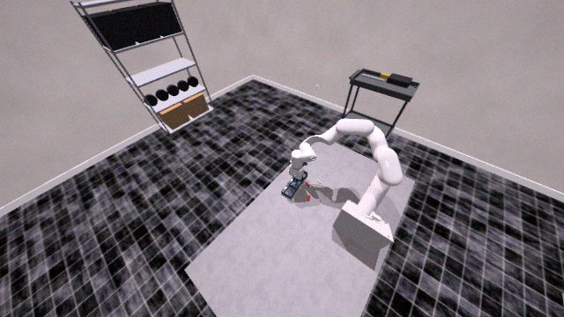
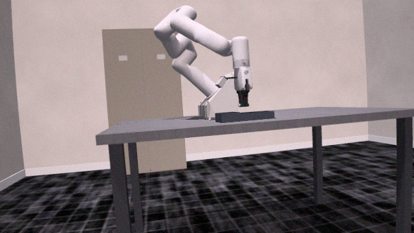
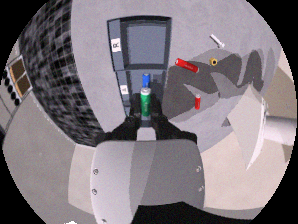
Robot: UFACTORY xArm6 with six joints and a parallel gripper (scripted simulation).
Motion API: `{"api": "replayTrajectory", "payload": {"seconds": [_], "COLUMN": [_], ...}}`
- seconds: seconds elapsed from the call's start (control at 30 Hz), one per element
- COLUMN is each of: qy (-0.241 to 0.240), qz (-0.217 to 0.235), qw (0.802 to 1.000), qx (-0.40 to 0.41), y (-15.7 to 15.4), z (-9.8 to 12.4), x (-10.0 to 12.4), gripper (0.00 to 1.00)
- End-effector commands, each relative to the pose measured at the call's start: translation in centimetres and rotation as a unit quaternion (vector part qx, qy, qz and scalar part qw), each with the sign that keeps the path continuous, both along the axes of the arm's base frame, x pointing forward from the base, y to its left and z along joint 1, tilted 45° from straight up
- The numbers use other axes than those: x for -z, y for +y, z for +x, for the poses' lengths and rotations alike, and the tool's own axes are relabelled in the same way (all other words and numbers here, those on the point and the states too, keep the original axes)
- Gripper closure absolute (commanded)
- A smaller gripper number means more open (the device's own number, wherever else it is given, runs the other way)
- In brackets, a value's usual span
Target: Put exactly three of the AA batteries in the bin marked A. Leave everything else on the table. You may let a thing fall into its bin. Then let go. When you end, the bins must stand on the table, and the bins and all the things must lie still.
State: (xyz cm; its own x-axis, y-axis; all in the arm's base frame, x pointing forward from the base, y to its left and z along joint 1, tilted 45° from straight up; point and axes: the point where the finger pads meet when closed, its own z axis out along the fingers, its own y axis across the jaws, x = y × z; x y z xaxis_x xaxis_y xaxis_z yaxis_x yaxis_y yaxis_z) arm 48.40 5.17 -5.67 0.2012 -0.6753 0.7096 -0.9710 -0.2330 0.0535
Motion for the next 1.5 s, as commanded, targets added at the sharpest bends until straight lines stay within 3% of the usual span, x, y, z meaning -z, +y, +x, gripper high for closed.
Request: {"api": "replayTrajectory", "payload": {"seconds": [0.0,0.83,1.33,1.37,1.47], "qy": [0.002,0.002,0.002,0.002,0.002], "qz": [0.0,0.0,0.0,0.0,0.0], "qw": [1.0,1.0,1.0,1.0,1.0], "qx": [-0.002,-0.002,-0.002,-0.002,-0.002], "y": [0.1,-1.9,-1.9,-1.9,-1.9], "z": [0.1,0.5,0.5,0.5,0.5], "x": [-0.1,1.9,1.9,1.9,1.9], "gripper": [1.0,1.0,1.0,0.72,0.72]}}
